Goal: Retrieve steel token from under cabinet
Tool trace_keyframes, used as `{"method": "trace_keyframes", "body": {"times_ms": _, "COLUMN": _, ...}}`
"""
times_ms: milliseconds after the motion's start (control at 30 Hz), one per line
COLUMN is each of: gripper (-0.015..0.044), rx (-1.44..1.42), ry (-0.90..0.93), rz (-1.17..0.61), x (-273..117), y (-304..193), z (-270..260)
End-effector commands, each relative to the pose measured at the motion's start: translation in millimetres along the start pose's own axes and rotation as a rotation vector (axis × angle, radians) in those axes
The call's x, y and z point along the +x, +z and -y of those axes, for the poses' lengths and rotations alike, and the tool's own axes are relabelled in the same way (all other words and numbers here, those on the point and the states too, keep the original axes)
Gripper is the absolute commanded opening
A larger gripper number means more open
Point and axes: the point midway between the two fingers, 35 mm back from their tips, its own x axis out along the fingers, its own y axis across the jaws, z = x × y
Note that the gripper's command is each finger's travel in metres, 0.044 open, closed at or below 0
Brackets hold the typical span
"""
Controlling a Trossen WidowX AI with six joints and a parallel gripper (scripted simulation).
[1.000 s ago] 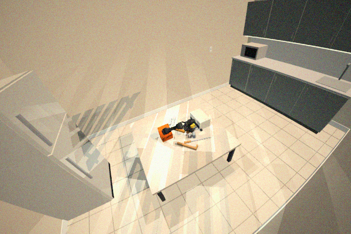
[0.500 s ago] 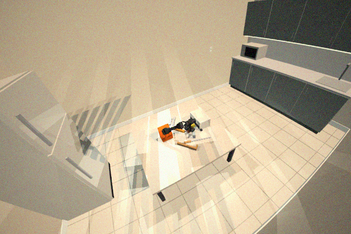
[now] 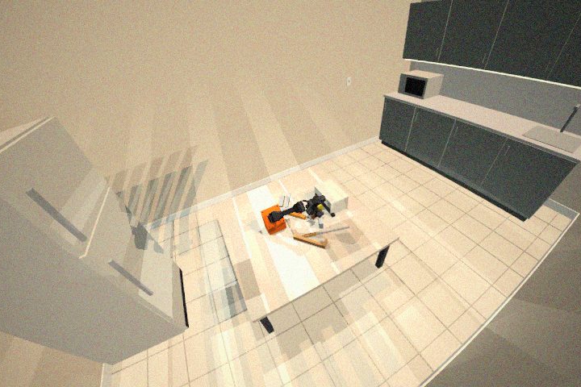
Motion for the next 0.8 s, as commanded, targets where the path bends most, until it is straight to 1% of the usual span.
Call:
{"method": "trace_keyframes", "body": {"times_ms": 0, "gripper": 0.0, "rx": 0.004, "ry": 0.001, "rz": -0.001, "x": -0.2, "y": -4.7, "z": -0.3}}
{"method": "trace_keyframes", "body": {"times_ms": 767, "gripper": 0.0, "rx": 0.005, "ry": 0.001, "rz": -0.001, "x": -0.4, "y": -25.4, "z": -0.4}}
